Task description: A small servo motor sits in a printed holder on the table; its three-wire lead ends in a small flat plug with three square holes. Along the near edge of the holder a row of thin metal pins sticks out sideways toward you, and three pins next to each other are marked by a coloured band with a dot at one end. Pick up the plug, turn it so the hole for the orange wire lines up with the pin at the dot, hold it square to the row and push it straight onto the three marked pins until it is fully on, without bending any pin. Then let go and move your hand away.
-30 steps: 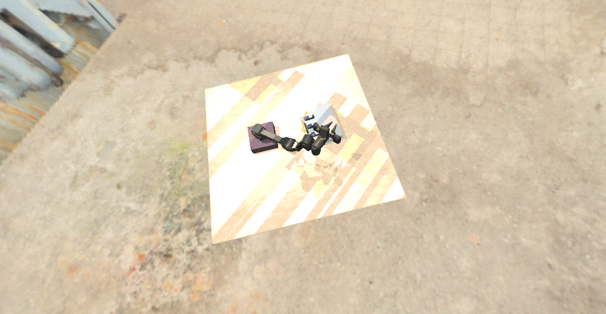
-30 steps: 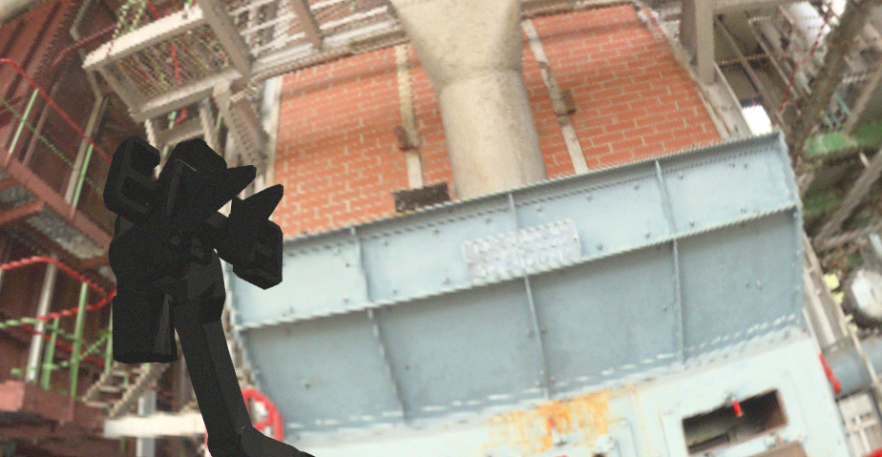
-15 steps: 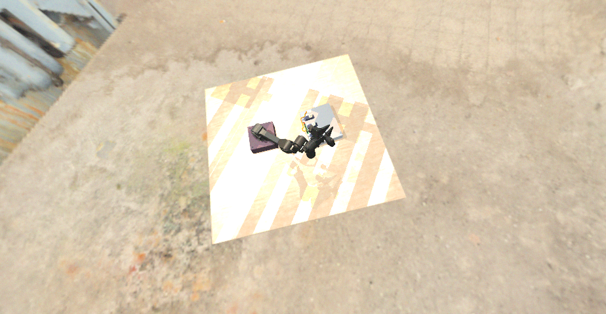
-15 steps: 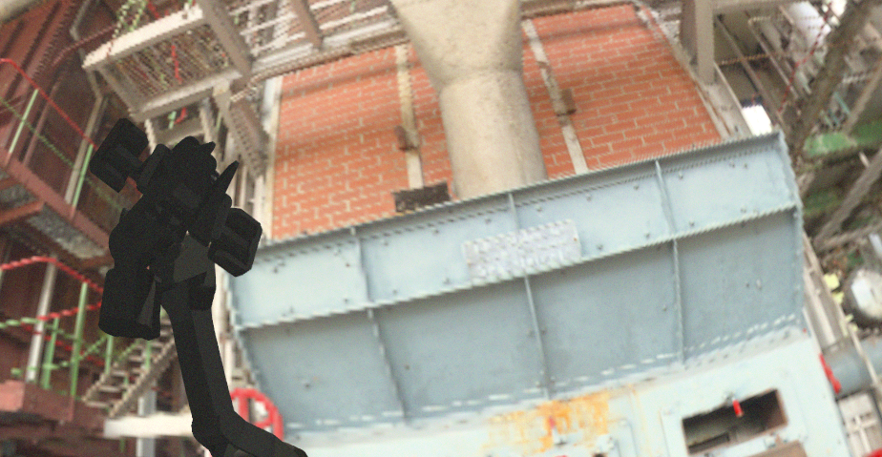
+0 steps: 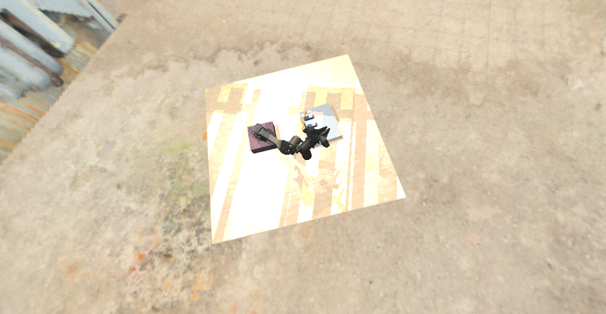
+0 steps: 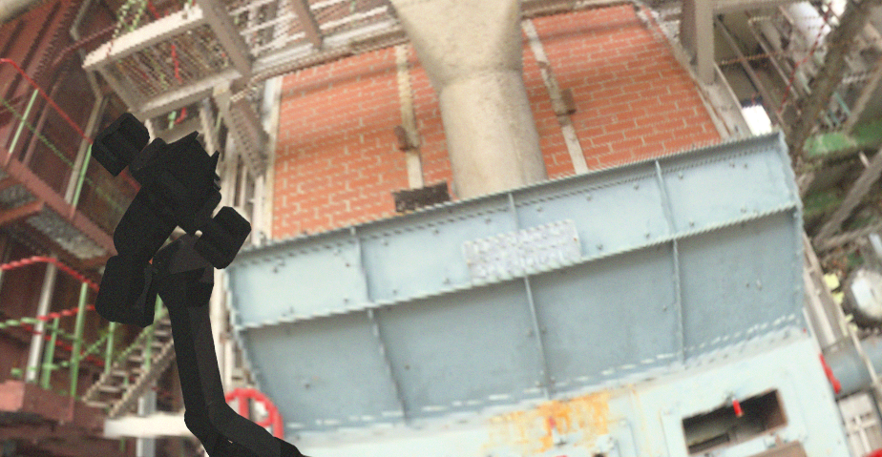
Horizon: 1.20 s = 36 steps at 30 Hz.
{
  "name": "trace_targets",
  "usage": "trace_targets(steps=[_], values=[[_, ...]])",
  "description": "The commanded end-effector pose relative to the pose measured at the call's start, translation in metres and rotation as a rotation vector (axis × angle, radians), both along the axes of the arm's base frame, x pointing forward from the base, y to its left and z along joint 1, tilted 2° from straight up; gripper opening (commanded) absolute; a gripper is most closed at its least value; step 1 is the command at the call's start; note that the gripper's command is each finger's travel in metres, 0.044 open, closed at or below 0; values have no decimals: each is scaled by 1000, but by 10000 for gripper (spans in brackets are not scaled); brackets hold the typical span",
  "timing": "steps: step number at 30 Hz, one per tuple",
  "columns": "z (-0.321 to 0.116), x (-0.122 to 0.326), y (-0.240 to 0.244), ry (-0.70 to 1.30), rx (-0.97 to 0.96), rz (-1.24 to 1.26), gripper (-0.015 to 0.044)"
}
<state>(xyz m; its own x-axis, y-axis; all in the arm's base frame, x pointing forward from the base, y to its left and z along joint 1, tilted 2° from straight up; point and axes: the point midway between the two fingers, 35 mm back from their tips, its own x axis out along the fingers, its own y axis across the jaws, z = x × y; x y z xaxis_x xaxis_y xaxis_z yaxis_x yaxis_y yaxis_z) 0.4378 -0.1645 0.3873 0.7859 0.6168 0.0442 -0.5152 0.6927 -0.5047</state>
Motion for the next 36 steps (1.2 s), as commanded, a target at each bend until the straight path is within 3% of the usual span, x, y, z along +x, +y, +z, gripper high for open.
trace_targets(steps=[1,36], values=[[13,-10,-6,-55,-49,-43,115],[94,-96,-50,-429,-474,-388,115]])
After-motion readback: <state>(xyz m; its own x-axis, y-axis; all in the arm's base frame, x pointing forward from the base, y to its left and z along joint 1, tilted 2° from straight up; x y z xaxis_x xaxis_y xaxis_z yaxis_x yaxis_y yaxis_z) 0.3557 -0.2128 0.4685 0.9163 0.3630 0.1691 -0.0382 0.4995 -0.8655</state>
